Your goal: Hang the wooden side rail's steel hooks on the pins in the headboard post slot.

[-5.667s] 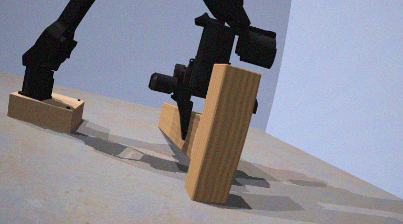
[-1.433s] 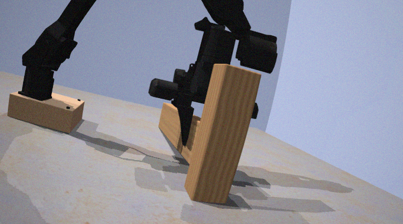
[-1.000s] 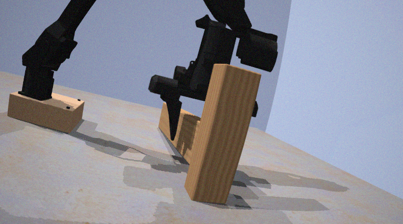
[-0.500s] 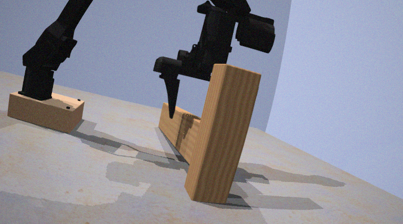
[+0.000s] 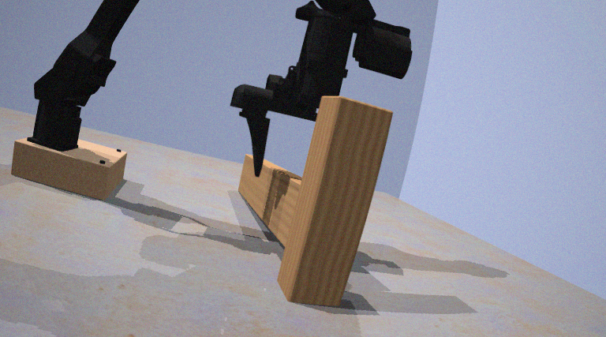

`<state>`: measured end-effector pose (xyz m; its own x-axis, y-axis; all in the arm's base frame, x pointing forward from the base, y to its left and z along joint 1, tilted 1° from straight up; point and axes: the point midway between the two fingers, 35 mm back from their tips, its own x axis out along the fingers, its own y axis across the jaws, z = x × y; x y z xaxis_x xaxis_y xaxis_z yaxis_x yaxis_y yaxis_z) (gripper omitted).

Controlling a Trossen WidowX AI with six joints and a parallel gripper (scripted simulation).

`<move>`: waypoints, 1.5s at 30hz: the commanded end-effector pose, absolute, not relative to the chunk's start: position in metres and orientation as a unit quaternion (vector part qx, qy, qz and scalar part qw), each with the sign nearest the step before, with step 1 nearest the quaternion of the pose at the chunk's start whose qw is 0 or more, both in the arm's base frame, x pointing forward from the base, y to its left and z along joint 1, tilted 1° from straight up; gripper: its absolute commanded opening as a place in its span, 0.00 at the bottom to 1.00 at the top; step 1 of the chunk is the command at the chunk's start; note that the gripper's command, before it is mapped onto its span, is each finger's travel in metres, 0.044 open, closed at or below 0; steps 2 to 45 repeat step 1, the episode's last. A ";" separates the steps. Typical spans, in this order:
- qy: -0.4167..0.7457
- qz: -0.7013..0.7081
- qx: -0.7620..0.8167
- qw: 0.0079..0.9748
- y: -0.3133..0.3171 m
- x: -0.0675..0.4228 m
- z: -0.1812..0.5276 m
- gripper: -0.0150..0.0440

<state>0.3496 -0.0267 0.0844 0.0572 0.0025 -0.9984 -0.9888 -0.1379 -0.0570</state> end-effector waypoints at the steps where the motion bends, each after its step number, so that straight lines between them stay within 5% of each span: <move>1: 0.450 0.519 -0.548 0.477 -0.026 0.350 0.084 1.00; 45: 0.450 0.519 -0.548 0.477 -0.026 0.350 0.084 1.00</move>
